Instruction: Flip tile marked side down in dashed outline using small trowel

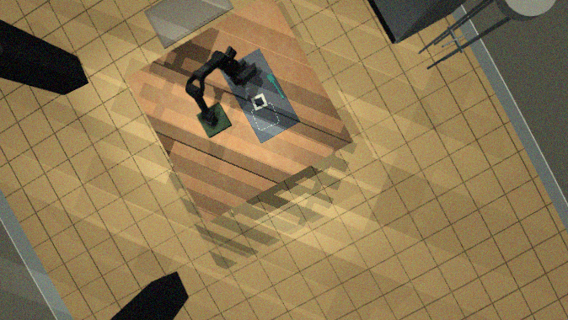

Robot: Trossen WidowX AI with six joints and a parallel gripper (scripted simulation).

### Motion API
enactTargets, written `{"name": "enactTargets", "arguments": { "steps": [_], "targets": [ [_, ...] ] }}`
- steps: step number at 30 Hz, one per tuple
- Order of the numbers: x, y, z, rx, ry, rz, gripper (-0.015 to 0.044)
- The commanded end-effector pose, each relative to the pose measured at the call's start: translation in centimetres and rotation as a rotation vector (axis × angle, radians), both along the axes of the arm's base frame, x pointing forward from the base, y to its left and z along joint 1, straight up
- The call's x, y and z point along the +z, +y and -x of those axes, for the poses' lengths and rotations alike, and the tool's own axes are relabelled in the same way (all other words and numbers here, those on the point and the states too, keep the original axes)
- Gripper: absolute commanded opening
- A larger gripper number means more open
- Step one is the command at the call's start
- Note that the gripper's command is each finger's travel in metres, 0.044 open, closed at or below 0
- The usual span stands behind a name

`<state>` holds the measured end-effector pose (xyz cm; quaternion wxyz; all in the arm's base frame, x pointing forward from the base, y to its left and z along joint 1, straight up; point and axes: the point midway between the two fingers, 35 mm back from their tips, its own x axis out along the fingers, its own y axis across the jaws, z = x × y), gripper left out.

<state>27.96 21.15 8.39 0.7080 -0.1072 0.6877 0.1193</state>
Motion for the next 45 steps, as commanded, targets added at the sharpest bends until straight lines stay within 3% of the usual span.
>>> {"name": "enactTargets", "arguments": {
  "steps": [1,21,30,45],
  "targets": [
    [0.1,-1.0,-0.3,0.0,-0.004,0.002,0.01],
    [0.0,-5.5,-1.8,0.0,-0.006,0.007,0.01],
    [-0.2,-4.9,-1.6,-0.002,0.004,0.007,0.01],
    [1.9,2.8,1.1,0.0,-0.002,-0.002,0.01]
  ]
}}
